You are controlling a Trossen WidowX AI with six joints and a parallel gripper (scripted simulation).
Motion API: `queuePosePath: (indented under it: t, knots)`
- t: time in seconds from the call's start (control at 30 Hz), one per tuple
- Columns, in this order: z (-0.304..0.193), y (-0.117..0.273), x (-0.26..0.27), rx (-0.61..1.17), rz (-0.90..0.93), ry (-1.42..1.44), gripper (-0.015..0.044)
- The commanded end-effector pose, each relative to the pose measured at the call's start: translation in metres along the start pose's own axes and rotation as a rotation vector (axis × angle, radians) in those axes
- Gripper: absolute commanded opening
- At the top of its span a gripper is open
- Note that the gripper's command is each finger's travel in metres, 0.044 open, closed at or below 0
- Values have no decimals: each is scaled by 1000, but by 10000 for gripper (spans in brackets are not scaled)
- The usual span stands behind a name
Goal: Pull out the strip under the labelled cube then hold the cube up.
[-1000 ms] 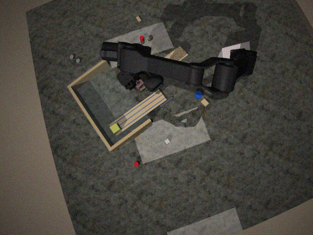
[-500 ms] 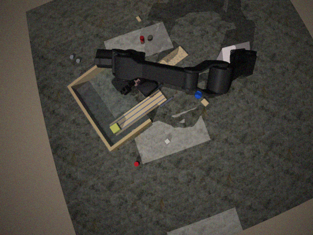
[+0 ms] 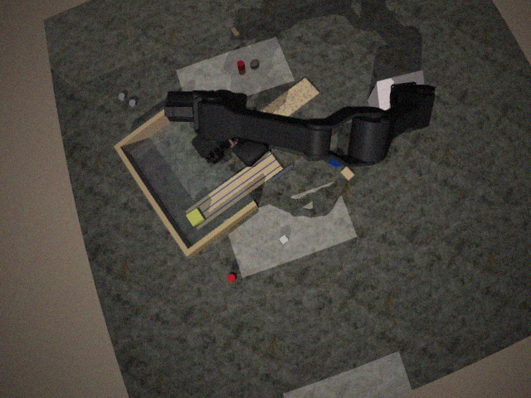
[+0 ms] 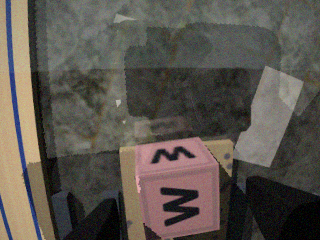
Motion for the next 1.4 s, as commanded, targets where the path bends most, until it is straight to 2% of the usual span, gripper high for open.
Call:
queuePosePath:
  t: [0.0,0.43,0.57,0.83,0.97,1.37]
  knots:
    - [-1,-9,0,-2,5,-5,250]
    - [-1,-23,1,-3,6,-5,250]
    - [-1,-20,1,1,3,0,145]
    - [-1,-20,1,1,3,0,92]
    - [-3,-18,3,1,3,-1,0]
    - [-46,18,30,1,5,-7,0]
Point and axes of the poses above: the point midway between the two fingers, 35 mm back from their tips, its own y axis back along the fingers, its own x axis across the jaws, z = x × y, the point moved 5 cm from there along y, back along the fingers, and after that the axes turned 5 degrees about y, right-handed, at the moved point
